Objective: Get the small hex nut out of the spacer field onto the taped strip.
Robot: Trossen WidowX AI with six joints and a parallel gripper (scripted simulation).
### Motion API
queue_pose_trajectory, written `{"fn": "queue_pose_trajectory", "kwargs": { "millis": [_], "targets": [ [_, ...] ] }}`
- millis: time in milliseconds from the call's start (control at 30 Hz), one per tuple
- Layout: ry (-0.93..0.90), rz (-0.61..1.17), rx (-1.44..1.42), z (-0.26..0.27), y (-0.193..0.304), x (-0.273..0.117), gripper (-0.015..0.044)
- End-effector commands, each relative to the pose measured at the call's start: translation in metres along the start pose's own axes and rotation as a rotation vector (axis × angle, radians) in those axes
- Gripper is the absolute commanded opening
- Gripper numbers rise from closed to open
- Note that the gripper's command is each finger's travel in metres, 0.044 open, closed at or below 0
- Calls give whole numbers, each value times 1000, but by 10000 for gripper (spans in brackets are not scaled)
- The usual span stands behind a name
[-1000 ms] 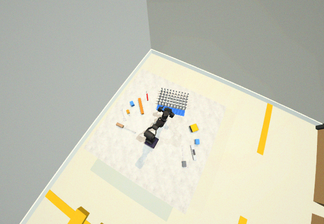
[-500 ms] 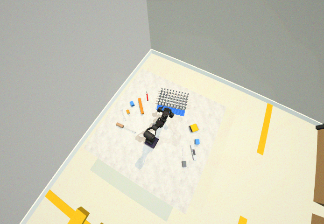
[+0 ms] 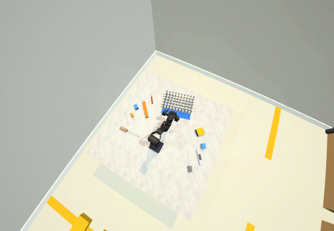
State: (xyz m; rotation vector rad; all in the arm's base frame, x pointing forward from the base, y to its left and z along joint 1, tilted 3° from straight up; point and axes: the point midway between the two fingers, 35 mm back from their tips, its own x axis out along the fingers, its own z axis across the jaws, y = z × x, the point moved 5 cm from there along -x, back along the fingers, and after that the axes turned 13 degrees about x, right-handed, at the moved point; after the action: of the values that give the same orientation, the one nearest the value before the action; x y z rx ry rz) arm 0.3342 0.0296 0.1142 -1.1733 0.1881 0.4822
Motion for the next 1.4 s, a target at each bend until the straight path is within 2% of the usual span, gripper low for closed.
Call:
{"fn": "queue_pose_trajectory", "kwargs": {
  "millis": [0, 133, 367, 633, 1033, 1367],
  "targets": [
    [-3, 0, -3, 1, 0, -1, 440],
    [-20, 32, 42, 9, 3, 5, 440],
    [-79, 382, 461, 101, 41, 44, 440],
    [18, 664, 720, 179, 85, 48, 440],
    [400, 973, 1010, 285, 162, 8, 440],
    [834, 1019, 1135, 349, 227, -61, 440]
  ]
}}
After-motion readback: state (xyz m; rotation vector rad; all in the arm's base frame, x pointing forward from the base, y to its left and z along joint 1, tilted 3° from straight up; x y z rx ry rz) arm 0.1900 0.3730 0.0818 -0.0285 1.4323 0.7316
